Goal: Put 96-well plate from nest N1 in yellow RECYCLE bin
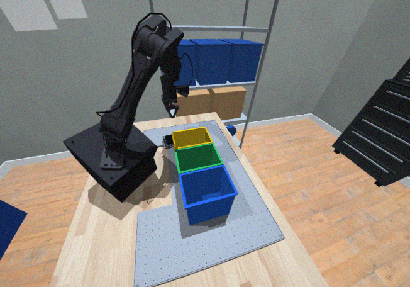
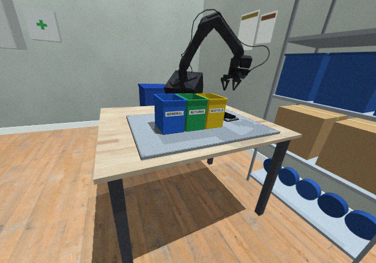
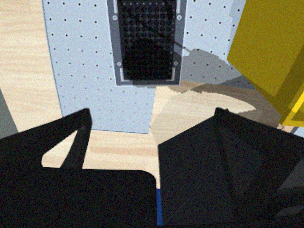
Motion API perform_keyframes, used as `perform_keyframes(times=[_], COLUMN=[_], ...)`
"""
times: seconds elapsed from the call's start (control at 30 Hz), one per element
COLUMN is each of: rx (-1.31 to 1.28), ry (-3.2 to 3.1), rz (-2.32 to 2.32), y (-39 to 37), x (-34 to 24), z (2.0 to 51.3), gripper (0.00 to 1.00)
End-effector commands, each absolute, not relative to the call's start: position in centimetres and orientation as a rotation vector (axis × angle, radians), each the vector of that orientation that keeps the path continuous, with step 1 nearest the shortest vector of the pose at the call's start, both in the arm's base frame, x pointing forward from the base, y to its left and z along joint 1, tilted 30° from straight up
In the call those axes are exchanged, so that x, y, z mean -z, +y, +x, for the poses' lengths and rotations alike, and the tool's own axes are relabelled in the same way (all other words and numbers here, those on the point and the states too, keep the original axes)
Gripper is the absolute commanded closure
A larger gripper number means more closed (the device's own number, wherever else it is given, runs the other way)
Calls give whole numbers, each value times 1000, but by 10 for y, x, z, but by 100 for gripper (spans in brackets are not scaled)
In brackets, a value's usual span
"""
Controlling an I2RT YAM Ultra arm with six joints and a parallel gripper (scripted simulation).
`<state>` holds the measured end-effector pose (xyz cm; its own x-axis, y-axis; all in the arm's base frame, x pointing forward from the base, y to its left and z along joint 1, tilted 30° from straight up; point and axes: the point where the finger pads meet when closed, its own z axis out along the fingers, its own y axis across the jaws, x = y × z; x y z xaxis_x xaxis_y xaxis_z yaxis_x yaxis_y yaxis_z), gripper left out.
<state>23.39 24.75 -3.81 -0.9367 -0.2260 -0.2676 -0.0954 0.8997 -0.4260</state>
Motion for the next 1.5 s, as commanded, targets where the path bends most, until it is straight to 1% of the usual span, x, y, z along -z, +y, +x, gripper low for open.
perform_keyframes(times=[0.0, 0.13, 0.43, 0.73, 0.97, 1.13, 1.47], rx=[556, 532, 576, 527, 573, 552, 567], ry=[2723, 2715, 2727, 2715, 2725, 2720, 2725], rz=[-244, -248, -261, -234, -273, -256, -258], y=[250, 248, 237, 241, 232, 231, 223], x=[37, 40, 64, 70, 83, 83, 102], z=[240, 241, 244, 253, 253, 256, 260], gripper=[0, 0, 0, 0, 0, 0, 0])
